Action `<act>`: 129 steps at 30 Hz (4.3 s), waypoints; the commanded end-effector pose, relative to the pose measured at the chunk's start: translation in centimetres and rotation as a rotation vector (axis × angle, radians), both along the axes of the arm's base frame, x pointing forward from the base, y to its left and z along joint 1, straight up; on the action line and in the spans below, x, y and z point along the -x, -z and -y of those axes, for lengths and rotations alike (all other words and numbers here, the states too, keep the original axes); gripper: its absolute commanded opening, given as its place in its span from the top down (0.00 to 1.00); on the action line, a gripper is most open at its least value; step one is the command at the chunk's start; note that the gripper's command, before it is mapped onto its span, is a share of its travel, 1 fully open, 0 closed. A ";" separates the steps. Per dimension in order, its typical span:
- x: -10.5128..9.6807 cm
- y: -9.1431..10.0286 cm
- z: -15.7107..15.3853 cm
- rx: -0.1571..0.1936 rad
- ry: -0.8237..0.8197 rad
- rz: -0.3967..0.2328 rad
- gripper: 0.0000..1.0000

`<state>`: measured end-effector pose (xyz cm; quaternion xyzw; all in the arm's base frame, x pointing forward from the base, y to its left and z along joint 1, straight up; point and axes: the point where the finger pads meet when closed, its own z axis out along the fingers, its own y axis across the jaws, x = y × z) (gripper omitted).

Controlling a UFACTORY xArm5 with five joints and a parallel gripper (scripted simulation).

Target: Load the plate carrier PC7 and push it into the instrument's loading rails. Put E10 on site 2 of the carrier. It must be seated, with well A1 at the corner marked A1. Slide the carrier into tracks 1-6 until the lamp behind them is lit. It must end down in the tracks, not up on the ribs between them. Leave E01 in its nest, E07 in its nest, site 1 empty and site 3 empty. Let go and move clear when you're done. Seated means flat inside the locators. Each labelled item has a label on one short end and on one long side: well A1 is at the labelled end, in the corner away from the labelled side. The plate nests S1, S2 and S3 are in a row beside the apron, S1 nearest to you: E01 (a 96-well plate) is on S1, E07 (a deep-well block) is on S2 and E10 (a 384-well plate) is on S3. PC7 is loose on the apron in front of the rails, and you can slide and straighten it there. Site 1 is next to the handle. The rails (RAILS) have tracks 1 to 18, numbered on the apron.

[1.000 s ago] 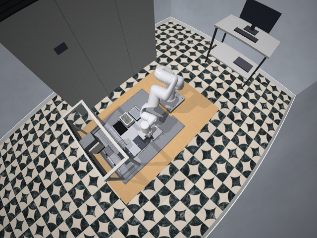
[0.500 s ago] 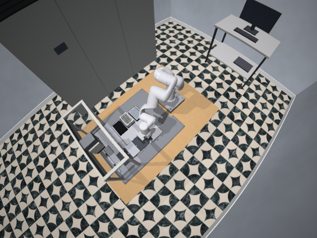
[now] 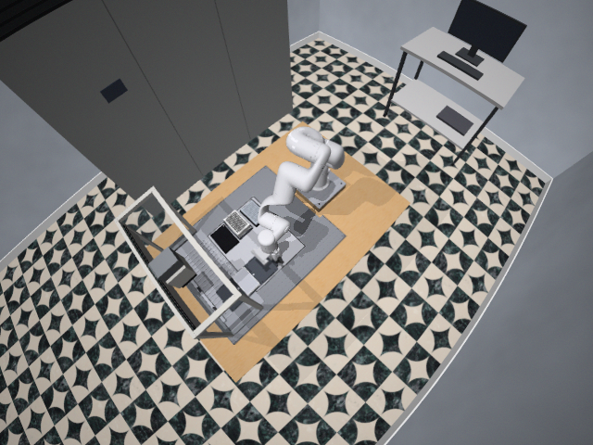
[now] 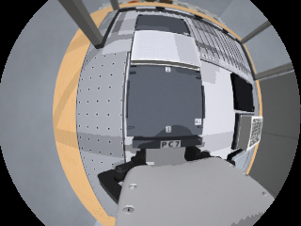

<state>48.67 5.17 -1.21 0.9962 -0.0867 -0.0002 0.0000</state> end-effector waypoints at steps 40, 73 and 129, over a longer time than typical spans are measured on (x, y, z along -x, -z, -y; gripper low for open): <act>-3.8 -0.2 0.6 0.000 0.000 0.005 0.19; -4.7 -0.2 0.8 0.000 0.000 0.005 0.19; -5.7 -0.2 1.0 0.000 0.000 0.005 0.19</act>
